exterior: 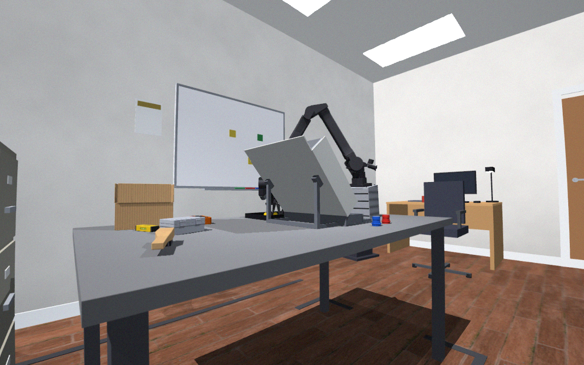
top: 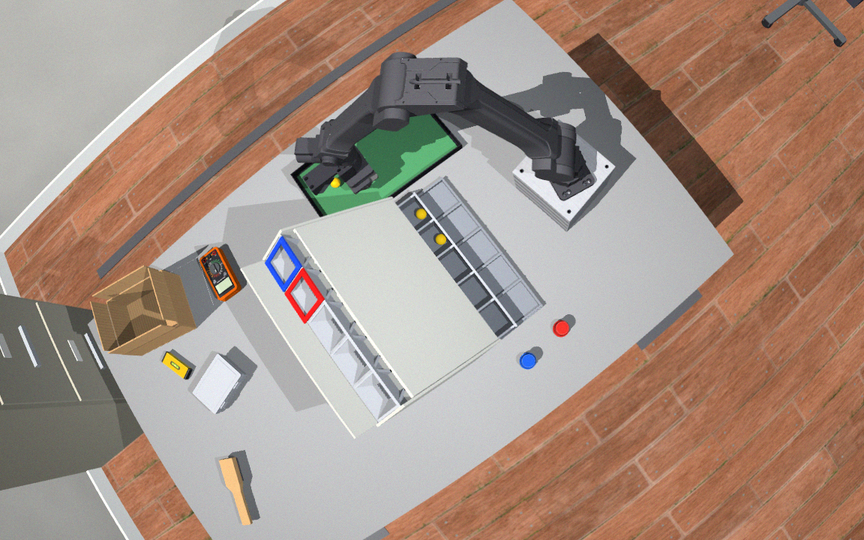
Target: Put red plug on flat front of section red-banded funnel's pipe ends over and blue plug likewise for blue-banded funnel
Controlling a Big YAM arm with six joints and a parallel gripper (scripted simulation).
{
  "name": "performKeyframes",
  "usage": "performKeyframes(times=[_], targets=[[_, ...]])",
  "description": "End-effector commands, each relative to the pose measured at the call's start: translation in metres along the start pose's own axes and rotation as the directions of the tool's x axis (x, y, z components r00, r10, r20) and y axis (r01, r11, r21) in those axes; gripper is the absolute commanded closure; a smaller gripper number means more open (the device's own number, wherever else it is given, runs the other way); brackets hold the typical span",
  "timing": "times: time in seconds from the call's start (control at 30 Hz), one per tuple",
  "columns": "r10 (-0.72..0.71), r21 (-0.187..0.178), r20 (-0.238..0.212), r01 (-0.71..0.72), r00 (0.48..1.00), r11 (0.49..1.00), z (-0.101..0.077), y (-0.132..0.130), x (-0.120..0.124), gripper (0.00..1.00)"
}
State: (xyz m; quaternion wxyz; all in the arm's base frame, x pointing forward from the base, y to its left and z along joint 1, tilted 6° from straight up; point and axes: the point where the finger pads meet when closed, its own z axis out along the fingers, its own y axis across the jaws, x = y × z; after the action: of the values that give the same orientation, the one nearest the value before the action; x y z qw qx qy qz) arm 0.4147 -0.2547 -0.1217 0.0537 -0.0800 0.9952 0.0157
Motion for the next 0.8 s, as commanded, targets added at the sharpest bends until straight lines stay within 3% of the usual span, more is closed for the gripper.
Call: performKeyframes(times=[0.0,0.17,0.2,0.77], targets=[[-0.001,0.012,0.015,0.001,1.000,1.000,-0.001,-0.008,-0.017,0.20],[-0.001,0.011,0.015,0.001,1.000,1.000,-0.002,-0.008,-0.018,0.20],[0.000,0.012,0.015,-0.001,1.000,1.000,-0.006,-0.005,-0.007,1.00],[0.000,0.012,0.016,-0.001,1.000,1.000,-0.007,-0.006,-0.007,1.00]])
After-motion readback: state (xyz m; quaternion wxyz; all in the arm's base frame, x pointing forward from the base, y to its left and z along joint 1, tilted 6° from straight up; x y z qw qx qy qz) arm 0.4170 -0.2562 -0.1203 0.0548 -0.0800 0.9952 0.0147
